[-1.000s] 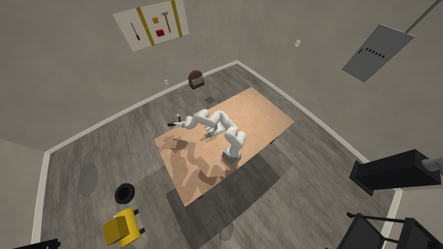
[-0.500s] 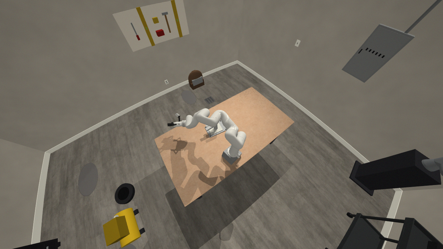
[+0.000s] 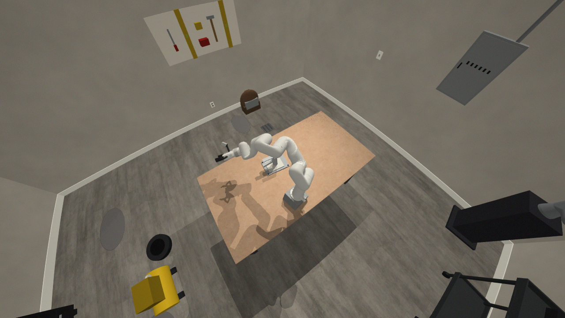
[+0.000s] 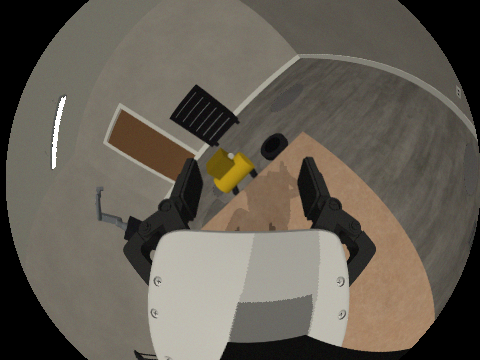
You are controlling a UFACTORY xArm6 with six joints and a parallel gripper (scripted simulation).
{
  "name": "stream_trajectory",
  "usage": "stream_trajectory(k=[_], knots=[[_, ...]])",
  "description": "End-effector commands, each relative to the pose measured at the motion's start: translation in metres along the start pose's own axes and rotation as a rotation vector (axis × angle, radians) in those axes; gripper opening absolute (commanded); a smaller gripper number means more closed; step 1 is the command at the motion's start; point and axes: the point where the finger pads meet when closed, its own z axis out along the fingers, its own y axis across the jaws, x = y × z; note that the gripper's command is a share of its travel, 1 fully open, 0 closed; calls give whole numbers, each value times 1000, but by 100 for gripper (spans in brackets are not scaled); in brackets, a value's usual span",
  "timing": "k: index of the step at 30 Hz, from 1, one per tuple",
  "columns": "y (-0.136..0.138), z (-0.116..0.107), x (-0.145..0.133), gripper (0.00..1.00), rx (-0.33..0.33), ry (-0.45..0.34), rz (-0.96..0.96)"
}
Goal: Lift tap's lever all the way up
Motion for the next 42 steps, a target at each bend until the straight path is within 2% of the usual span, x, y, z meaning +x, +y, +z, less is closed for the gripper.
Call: stream_trajectory(k=[1,2,4,6,8,10,11,12,13,14,15,16,17,18,19,20,21,23,25,27,28,29,30,31,32,33,35,37,38,40,42], knots=[[-20,-16,-1,100,51,-101,-53],[-20,-16,-1,100,51,-101,-53],[-34,-31,-7,100,80,-192,-101],[-34,-31,-7,100,80,-192,-101],[-47,-49,-16,100,102,-291,-151],[-47,-49,-16,100,102,-291,-151],[-52,-59,-21,100,110,-343,-176],[-52,-59,-21,100,110,-343,-176],[-57,-70,-26,100,115,-397,-201],[-57,-70,-26,100,115,-397,-201],[-61,-81,-32,100,118,-452,-226],[-61,-81,-32,100,118,-452,-226],[-64,-94,-38,100,117,-509,-251],[-64,-94,-38,100,117,-509,-251],[-66,-106,-44,100,114,-565,-276],[-66,-106,-44,100,114,-565,-276],[-68,-120,-50,100,108,-623,-301],[-68,-120,-50,100,108,-623,-301],[-69,-148,-61,100,87,-736,-350],[-69,-148,-61,100,87,-736,-350],[-68,-163,-67,100,72,-792,-374],[-68,-163,-67,100,72,-792,-374],[-67,-177,-72,100,55,-846,-397],[-67,-177,-72,100,55,-846,-397],[-65,-192,-76,100,35,-900,-420],[-65,-192,-76,100,35,-900,-420],[-61,-220,-84,100,-8,-996,-463],[-60,-222,-84,100,-11,-1000,-465],[-58,-236,-87,100,-36,-1047,-487],[-58,-236,-87,100,-36,-1047,-487],[-51,-264,-91,100,-90,-1134,-528]])
